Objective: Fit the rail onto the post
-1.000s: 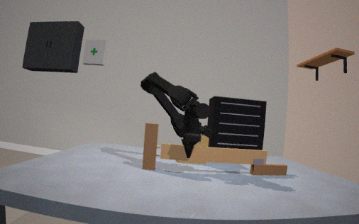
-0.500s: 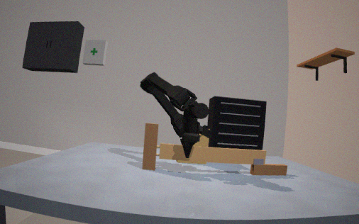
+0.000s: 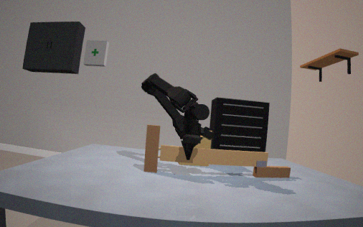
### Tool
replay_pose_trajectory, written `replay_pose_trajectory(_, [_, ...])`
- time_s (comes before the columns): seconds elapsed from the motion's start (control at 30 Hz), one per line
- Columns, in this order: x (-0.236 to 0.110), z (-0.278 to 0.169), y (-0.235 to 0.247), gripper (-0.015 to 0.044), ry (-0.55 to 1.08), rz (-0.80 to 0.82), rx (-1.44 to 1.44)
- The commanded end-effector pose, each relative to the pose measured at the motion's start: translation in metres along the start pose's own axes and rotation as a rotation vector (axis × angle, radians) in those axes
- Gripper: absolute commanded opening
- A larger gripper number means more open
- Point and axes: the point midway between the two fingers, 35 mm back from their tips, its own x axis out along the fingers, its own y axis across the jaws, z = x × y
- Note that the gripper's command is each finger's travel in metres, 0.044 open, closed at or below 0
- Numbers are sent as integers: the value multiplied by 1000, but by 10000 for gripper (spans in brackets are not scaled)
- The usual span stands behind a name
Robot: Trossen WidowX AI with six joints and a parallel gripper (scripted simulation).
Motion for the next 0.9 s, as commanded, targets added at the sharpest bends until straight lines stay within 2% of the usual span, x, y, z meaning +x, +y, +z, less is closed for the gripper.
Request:
replay_pose_trajectory(0.0, [0, -2, 0, 0, 0, 0, -5])
replay_pose_trajectory(0.87, [0, -10, 0, 0, 0, 0, -5])
